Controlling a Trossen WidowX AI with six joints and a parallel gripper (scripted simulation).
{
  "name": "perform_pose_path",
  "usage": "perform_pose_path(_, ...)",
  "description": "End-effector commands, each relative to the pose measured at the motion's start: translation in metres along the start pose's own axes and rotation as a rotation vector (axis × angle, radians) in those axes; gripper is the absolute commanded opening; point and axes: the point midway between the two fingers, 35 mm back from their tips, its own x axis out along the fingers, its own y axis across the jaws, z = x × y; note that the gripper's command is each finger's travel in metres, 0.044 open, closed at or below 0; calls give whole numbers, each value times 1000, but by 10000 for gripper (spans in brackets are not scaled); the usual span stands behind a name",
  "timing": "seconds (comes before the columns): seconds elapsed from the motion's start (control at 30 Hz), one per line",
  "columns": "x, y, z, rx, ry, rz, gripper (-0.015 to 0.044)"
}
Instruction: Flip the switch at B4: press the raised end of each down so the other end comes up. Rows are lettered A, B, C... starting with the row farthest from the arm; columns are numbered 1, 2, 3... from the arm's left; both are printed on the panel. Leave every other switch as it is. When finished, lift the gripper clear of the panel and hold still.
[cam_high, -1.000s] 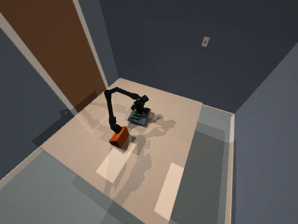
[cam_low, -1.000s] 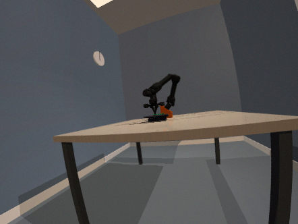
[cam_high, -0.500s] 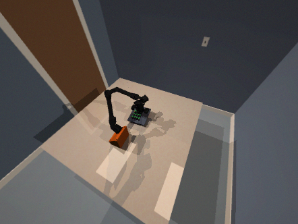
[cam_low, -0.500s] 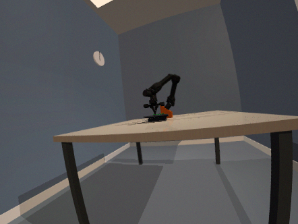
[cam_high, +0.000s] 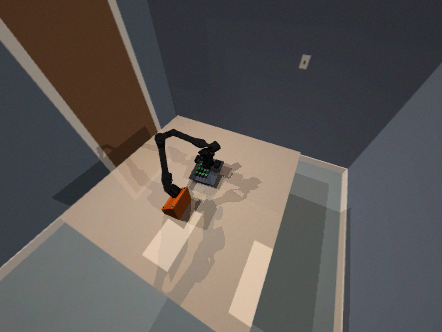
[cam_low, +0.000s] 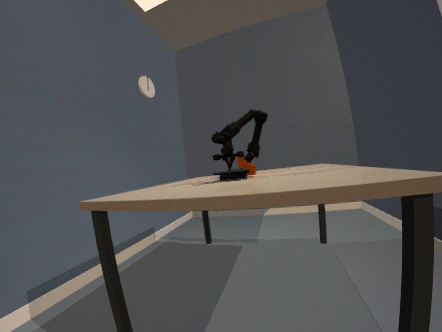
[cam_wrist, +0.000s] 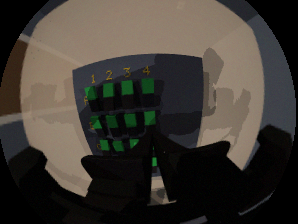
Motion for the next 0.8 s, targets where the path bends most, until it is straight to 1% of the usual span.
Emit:
perform_pose_path(0.0, 1, 0, 0, 5, -2, 4, 0)
perform_pose_path(0.6, 4, 0, 0, 5, -2, 4, 0)
perform_pose_path(0.67, -7, -1, 1, 0, 4, -1, 0)
perform_pose_path(0.77, -51, -1, 3, 4, 21, 0, 0)
